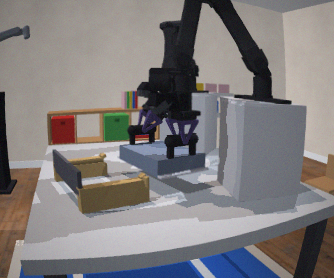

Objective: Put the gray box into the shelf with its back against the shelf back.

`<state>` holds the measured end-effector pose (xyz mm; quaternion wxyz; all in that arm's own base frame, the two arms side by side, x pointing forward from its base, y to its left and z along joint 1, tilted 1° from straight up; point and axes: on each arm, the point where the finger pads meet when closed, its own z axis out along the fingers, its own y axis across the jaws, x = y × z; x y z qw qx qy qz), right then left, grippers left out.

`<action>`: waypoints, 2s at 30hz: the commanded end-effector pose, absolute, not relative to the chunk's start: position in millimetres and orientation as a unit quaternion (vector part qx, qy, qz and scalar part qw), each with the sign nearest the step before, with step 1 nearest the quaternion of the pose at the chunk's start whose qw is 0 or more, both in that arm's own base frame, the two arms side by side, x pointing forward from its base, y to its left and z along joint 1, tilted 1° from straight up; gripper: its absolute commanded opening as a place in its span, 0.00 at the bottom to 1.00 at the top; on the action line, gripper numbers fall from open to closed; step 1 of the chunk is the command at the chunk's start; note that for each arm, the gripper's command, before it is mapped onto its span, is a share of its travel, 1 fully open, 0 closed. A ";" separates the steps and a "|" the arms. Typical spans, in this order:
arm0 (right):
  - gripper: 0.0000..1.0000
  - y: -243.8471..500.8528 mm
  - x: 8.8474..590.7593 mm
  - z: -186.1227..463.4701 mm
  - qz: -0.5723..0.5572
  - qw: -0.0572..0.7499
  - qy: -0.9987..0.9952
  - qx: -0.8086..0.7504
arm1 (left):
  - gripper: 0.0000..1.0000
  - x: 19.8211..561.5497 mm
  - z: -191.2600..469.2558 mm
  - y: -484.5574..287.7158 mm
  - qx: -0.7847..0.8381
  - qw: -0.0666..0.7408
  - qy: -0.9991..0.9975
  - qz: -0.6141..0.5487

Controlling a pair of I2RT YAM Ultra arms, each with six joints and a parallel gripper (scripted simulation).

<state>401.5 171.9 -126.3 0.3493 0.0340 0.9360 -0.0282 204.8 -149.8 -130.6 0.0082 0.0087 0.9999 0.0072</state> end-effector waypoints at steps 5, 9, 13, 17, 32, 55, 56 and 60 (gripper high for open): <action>0.15 176.2 431.6 -98.2 -0.020 0.401 0.915 0.051 | 0.15 240.0 -119.7 -165.2 -0.006 0.055 0.998 -0.012; 0.15 184.0 434.3 -90.9 -0.013 0.408 0.912 0.049 | 0.15 243.7 -112.8 -168.3 -0.006 0.064 0.998 -0.019; 0.15 178.5 434.7 -94.6 -0.018 0.404 0.913 0.052 | 0.15 246.4 -111.5 -170.8 -0.004 0.067 0.998 -0.023; 0.15 175.4 434.3 -98.3 -0.021 0.401 0.914 0.053 | 0.15 242.4 -117.2 -167.0 -0.005 0.058 0.998 -0.016; 0.15 169.5 440.7 -114.2 -0.033 0.383 0.922 0.044 | 0.15 243.8 -128.5 -156.7 0.002 0.031 1.000 0.004; 0.15 169.7 465.0 -103.6 -0.029 0.386 0.921 0.046 | 0.15 264.4 -128.7 -155.1 0.000 0.027 1.000 0.006; 0.15 168.6 466.9 -100.1 -0.032 0.386 0.921 0.046 | 0.15 274.7 -118.8 -161.5 0.000 0.044 0.999 -0.008; 0.15 171.0 481.4 -86.3 -0.022 0.407 0.912 0.052 | 0.15 290.5 -106.1 -165.7 -0.001 0.066 0.998 -0.016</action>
